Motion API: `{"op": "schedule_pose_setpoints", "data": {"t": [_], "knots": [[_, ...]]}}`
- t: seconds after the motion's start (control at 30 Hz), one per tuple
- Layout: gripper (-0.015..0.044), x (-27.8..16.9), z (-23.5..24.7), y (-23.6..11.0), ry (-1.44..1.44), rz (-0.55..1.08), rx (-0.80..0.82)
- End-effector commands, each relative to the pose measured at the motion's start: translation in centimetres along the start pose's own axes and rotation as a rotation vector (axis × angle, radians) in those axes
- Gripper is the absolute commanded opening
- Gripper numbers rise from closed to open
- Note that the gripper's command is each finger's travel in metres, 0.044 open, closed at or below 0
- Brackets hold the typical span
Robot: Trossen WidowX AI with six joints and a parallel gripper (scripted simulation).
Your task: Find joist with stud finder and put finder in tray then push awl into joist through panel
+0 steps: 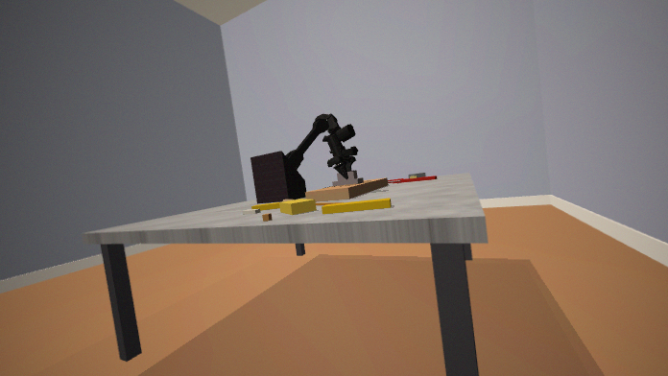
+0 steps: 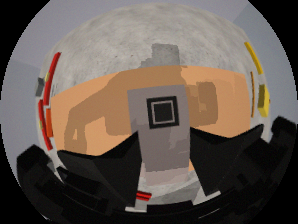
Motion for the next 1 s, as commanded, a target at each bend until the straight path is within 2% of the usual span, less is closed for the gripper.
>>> {"op": "schedule_pose_setpoints", "data": {"t": [0.0,0.97], "knots": [[0.0000,-0.2,-1.7,0.0,-0.001,0.002,-0.008],[0.0000,-1.5,-9.8,-0.2,-0.004,0.001,-0.013]]}}
Point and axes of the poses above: the point midway between the two fingers, 35 mm back from their tips, its own y axis out along the fingers, its own z axis across the jaws, x = y × z, the point moved 1 cm from there along -y, back along the fingers, and after that the axes turned 9 degrees about -y, right-handed, at the moved point
